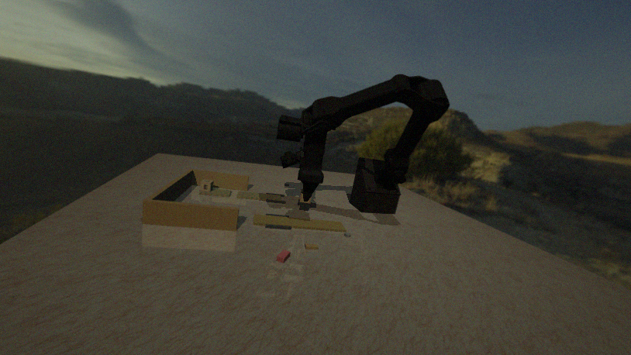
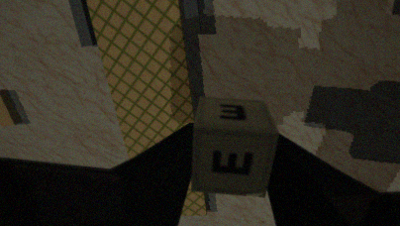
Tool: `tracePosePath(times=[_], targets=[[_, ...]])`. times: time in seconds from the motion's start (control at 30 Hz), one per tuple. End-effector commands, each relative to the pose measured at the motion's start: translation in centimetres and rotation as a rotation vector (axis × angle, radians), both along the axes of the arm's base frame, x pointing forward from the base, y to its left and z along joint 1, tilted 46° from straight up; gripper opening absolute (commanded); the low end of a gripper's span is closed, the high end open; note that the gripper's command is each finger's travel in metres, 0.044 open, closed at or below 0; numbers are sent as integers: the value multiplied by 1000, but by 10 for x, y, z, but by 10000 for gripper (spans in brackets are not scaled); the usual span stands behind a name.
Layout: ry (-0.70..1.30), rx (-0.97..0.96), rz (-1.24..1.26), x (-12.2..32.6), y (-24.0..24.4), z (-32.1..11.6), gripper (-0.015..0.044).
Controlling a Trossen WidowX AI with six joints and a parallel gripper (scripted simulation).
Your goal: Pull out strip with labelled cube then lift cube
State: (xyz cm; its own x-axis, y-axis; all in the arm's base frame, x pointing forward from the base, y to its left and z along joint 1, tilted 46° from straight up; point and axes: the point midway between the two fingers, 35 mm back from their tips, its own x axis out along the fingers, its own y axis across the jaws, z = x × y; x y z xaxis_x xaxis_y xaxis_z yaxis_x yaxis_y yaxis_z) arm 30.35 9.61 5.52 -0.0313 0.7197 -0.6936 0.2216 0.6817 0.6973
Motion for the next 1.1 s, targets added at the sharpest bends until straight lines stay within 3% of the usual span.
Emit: tracePosePath(times=[0.0,0.37,1.07], targets=[[-10,-2,-1,-13,-4,-2,0],[-10,-4,-1,-17,-31,21,0],[-10,-4,-1,-17,-31,21,0]])
